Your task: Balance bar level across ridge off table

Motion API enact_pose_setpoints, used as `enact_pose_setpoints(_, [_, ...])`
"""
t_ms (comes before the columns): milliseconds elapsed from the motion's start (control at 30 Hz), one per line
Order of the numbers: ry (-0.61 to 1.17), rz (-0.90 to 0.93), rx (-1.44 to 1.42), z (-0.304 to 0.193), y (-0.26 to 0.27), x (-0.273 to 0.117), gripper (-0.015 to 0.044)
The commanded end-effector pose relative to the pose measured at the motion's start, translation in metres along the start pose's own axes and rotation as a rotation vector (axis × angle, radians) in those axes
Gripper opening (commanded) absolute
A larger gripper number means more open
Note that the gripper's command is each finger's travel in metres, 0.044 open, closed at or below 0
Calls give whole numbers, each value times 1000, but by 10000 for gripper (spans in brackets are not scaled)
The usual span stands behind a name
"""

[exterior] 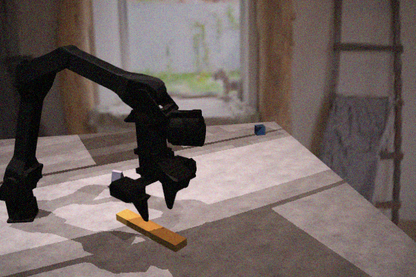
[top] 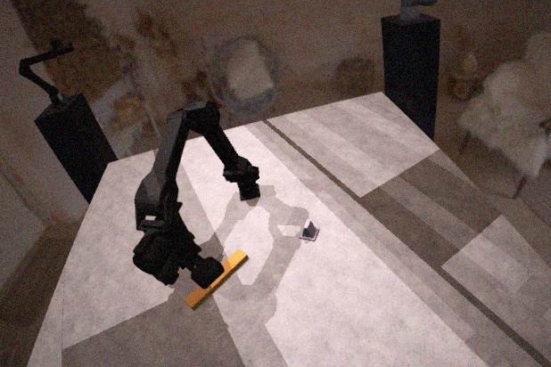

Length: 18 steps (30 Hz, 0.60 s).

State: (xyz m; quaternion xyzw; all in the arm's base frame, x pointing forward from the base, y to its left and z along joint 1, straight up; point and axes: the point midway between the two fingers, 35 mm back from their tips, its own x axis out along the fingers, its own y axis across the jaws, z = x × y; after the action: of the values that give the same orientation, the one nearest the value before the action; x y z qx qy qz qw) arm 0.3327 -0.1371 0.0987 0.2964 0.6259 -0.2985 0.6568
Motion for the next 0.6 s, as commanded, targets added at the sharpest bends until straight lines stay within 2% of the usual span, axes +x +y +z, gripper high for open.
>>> enact_pose_setpoints(0, [15,-2,4,-4,-1,22,315])
enact_pose_setpoints(567, [15,-2,4,-4,-1,42,315])
